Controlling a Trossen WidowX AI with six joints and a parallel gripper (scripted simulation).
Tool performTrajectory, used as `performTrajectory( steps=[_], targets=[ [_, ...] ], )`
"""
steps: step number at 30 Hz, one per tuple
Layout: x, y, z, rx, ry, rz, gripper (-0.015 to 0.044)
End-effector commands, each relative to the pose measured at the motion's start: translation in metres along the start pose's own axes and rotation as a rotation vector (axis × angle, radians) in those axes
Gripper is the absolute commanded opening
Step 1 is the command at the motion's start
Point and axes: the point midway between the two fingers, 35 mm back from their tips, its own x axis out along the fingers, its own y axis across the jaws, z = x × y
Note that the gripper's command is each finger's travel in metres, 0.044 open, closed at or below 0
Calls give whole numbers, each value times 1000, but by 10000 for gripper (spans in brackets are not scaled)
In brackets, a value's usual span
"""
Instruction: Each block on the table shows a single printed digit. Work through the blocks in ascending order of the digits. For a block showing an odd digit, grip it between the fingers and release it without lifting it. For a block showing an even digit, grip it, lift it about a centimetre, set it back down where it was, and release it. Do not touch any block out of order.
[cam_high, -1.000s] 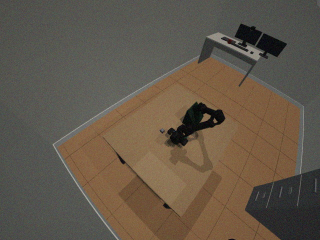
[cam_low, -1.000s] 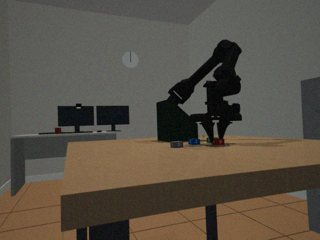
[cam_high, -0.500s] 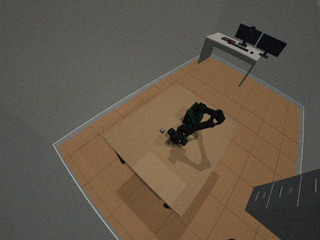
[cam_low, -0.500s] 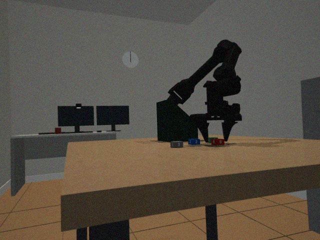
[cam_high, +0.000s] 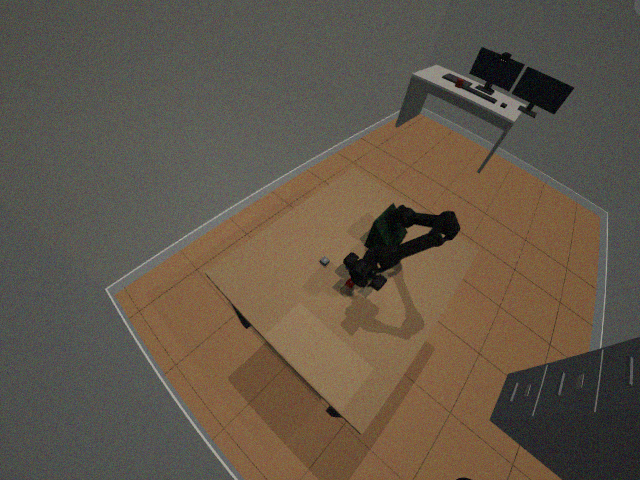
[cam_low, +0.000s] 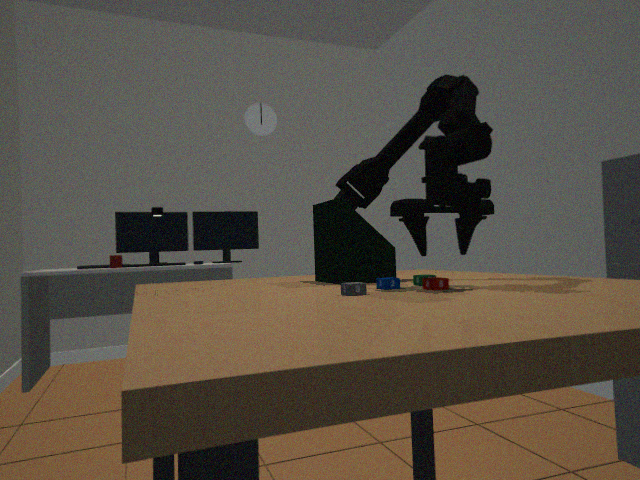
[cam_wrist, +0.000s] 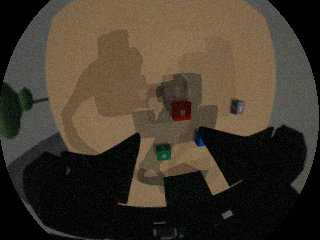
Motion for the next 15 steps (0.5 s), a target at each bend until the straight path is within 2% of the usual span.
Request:
performTrajectory(
  steps=[1,7,15],
  targets=[
    [-27,52,-18,-9,-4,-1,400],
    [-62,114,-65,-7,-3,6,400],
    [-66,120,-71,-7,-3,8,400]
  ],
)
